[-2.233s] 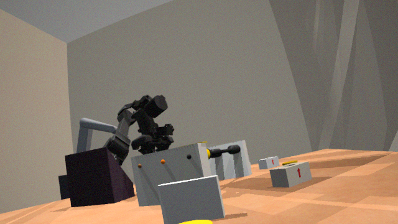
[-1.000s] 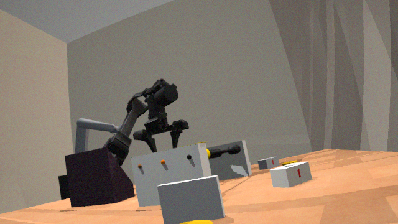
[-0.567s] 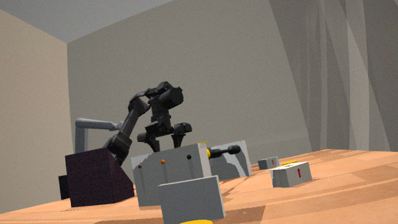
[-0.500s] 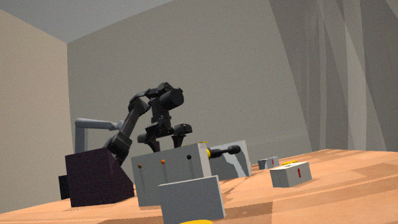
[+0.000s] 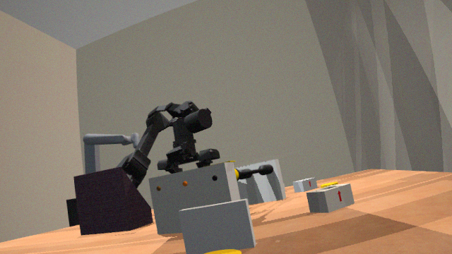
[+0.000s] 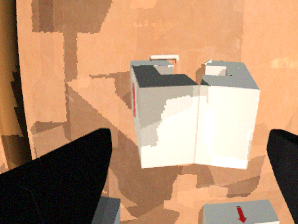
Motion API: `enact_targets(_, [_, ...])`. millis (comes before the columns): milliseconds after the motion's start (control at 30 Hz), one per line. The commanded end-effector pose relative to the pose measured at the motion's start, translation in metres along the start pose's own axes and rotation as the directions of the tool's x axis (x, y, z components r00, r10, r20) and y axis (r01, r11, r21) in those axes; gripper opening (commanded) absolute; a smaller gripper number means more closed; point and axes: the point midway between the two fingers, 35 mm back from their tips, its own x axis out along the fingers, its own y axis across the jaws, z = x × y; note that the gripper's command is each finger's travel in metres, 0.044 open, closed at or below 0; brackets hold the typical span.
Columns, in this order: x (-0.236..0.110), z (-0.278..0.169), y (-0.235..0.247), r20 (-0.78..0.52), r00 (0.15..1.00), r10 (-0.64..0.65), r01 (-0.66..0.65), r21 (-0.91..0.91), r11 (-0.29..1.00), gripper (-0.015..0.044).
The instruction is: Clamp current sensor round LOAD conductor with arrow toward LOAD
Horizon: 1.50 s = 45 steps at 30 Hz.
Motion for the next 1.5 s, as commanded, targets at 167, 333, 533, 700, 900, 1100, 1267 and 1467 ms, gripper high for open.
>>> enact_targets(167, [0.017, -0.001, -0.003, -0.008, 1.0, -0.004, 0.004, 0.008, 1.0, 0.032])
enact_targets(333, [0.015, -0.001, -0.002, -0.003, 1.0, -0.002, 0.002, 0.0, 1.0, 0.0313])
enact_targets(533, [0.015, -0.001, -0.002, -0.003, 1.0, -0.002, 0.002, 0.0, 1.0, 0.0273])
enact_targets(700, [0.015, -0.001, -0.002, -0.003, 1.0, -0.002, 0.002, 0.0, 1.0, 0.024])
enact_targets(900, [0.015, -0.001, -0.002, -0.003, 1.0, -0.002, 0.002, 0.0, 1.0, 0.02])
enact_targets(1100, [-0.001, 0.001, 0.001, 0.002, 1.0, -0.001, 0.001, 0.002, 1.0, 0.0043])
enact_targets(1267, [-0.027, 0.002, 0.003, 0.005, 1.0, -0.001, 0.001, 0.006, 1.0, 0.0])
enact_targets(1467, [-0.057, 0.003, 0.004, 0.003, 1.0, -0.003, 0.003, 0.008, 1.0, 0.0])
